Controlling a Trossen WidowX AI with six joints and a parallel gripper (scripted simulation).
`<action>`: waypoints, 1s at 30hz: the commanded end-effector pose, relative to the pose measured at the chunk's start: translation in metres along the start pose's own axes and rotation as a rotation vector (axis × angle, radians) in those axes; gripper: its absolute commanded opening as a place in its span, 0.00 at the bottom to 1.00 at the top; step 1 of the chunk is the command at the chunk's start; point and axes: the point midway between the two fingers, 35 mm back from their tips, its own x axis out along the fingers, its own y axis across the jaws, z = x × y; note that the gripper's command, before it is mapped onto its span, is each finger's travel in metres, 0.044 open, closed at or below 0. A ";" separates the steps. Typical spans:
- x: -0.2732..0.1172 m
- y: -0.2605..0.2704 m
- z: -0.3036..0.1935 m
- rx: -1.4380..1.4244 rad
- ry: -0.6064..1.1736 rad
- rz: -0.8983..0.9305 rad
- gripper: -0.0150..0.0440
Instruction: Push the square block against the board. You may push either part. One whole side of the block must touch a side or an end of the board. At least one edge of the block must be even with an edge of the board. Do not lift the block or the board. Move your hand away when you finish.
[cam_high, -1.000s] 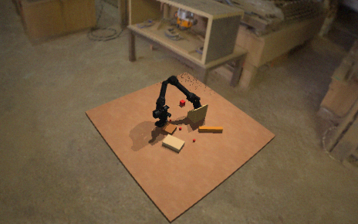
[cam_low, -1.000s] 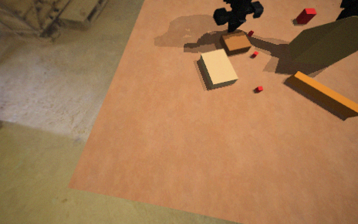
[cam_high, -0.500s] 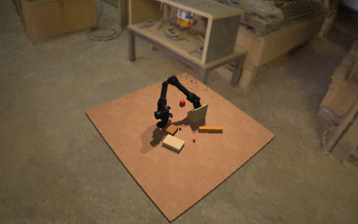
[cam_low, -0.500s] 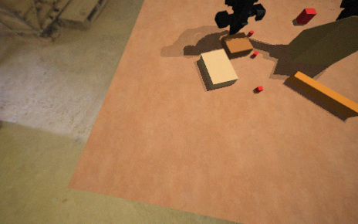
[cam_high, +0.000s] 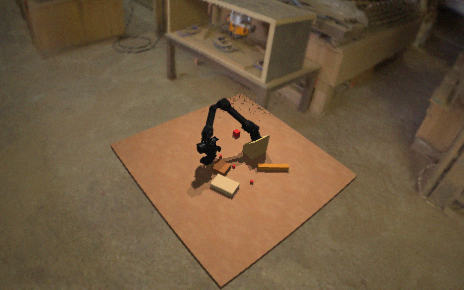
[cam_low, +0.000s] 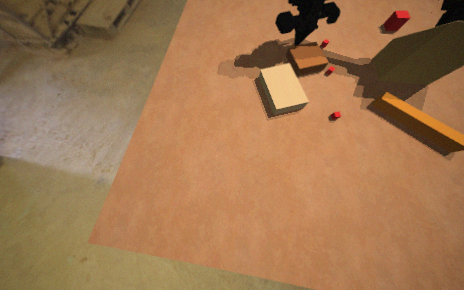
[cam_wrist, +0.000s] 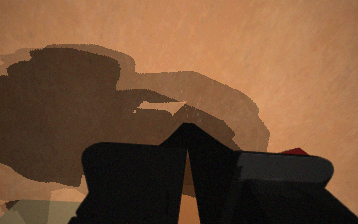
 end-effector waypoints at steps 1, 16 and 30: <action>-0.001 0.001 0.008 -0.005 0.001 0.004 0.25; -0.003 0.001 0.024 0.001 0.000 0.000 0.25; -0.056 -0.001 -0.003 -0.014 -0.007 0.010 0.25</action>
